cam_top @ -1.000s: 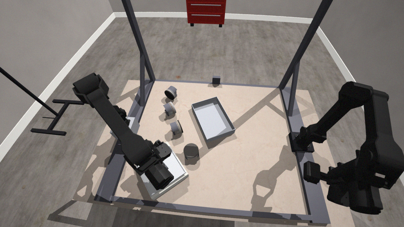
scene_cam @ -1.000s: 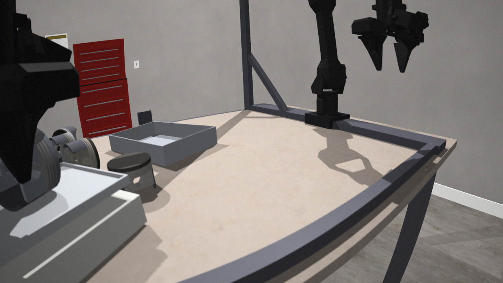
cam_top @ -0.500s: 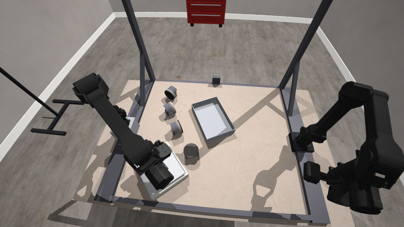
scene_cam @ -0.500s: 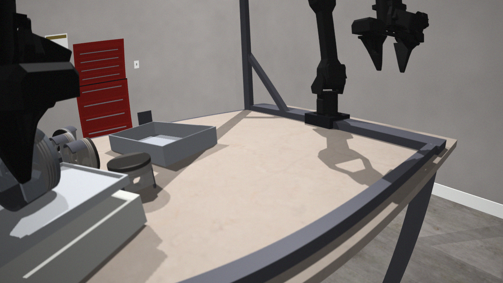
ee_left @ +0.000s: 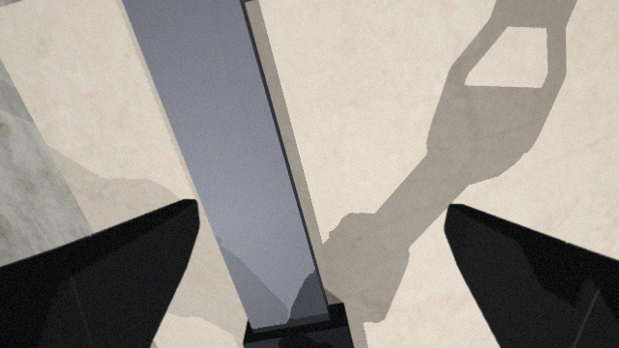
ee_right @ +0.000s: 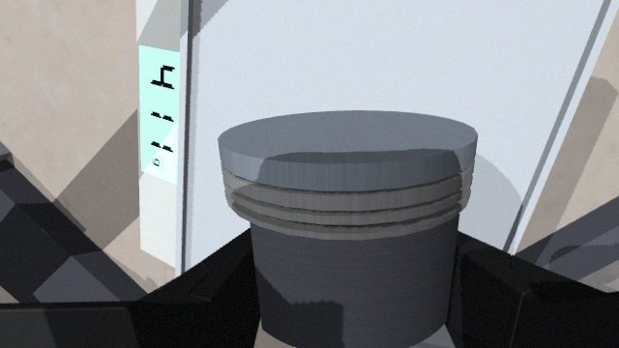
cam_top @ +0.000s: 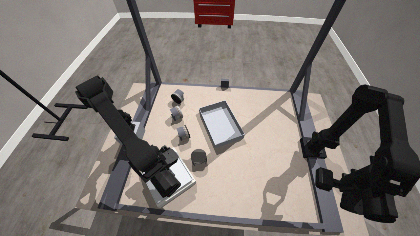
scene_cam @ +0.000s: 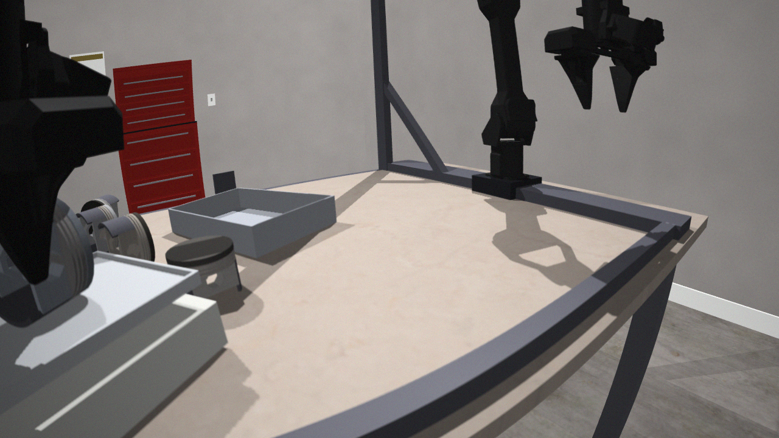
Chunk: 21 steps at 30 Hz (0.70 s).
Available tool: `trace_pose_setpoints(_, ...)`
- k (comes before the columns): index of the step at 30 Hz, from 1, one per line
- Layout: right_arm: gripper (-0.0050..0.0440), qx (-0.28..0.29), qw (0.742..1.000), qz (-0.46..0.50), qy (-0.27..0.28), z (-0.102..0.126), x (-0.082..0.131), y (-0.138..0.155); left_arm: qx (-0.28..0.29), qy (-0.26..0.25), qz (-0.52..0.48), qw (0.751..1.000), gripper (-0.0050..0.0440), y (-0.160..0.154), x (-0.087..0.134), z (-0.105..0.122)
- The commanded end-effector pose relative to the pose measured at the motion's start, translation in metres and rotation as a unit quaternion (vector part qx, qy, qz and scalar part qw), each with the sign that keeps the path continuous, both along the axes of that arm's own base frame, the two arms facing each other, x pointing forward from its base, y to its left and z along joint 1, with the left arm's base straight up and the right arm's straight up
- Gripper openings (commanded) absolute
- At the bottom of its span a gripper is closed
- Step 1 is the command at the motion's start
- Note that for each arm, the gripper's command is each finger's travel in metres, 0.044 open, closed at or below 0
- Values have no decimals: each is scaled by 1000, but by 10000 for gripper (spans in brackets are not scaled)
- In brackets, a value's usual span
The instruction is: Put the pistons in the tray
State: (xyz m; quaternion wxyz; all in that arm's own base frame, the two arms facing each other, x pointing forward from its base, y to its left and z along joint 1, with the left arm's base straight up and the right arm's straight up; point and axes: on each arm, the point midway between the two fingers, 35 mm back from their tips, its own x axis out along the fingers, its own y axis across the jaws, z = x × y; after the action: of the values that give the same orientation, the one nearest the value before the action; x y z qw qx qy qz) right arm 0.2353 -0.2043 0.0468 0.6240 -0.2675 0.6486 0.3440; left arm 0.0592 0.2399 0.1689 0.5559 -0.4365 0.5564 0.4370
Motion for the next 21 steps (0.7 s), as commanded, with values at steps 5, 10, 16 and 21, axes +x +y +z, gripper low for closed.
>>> trace_pose_setpoints(5, 158, -7, 1000, 2, -10, 4, 4, -1, 8, -3, -1, 1000, 400, 4, 1, 5)
trace_pose_setpoints(10, 158, -7, 1000, 2, -10, 4, 4, -1, 8, -3, -1, 1000, 400, 4, 1, 5)
trace_pose_setpoints(16, 158, -7, 1000, 2, -10, 3, 4, -1, 8, -3, -1, 1000, 400, 4, 1, 5)
trace_pose_setpoints(21, 158, -3, 1000, 3, -5, 2, 4, -1, 8, -3, -1, 1000, 400, 4, 1, 5)
